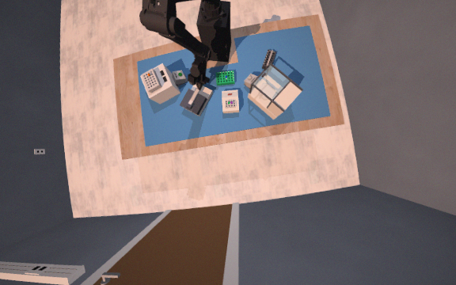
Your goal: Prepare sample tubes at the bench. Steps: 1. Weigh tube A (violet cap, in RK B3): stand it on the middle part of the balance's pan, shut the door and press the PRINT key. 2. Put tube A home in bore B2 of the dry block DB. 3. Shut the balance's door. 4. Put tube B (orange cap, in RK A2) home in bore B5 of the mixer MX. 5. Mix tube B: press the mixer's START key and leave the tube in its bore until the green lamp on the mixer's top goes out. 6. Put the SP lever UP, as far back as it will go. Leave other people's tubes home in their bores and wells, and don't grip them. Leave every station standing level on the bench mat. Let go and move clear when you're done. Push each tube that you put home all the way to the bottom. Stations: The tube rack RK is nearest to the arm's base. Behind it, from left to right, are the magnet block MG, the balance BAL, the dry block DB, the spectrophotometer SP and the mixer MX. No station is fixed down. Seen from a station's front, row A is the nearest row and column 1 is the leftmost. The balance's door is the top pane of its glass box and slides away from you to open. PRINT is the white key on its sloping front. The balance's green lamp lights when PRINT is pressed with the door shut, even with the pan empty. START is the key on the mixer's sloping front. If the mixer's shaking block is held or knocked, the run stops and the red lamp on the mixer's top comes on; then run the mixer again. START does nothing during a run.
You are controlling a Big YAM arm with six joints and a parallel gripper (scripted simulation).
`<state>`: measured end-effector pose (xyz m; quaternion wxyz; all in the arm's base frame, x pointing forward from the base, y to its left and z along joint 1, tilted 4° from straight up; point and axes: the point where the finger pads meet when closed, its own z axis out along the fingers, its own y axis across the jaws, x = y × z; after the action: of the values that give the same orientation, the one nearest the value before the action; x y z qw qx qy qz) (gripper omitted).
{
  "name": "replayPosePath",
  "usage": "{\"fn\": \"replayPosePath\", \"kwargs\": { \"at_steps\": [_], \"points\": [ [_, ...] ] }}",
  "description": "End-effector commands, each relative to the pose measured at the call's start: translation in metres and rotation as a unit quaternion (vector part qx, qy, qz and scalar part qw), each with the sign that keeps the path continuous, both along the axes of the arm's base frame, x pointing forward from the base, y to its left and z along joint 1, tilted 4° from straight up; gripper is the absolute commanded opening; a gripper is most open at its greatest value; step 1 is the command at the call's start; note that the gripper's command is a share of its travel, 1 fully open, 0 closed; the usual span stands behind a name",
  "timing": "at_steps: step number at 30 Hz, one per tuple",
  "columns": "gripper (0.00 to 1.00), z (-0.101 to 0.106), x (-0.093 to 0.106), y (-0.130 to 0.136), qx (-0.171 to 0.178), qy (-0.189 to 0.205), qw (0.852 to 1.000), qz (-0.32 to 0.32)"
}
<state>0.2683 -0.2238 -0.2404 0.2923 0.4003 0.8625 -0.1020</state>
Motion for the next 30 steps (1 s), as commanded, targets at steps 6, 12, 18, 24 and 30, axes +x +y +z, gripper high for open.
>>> {"fn": "replayPosePath", "kwargs": {
  "at_steps": [6,12,18,24,30],
  "points": [
    [0.0,0.015,0.021,-0.029,-0.026,-0.023,0.999,-0.006],
    [0.0,0.017,0.023,-0.032,-0.027,-0.024,0.999,-0.006],
    [0.0,0.018,0.025,-0.034,-0.027,-0.024,0.999,-0.006],
    [0.0,0.018,0.026,-0.036,-0.027,-0.024,0.999,-0.006],
    [0.0,0.02,0.029,-0.039,-0.029,-0.026,0.999,-0.006]
  ]
}}
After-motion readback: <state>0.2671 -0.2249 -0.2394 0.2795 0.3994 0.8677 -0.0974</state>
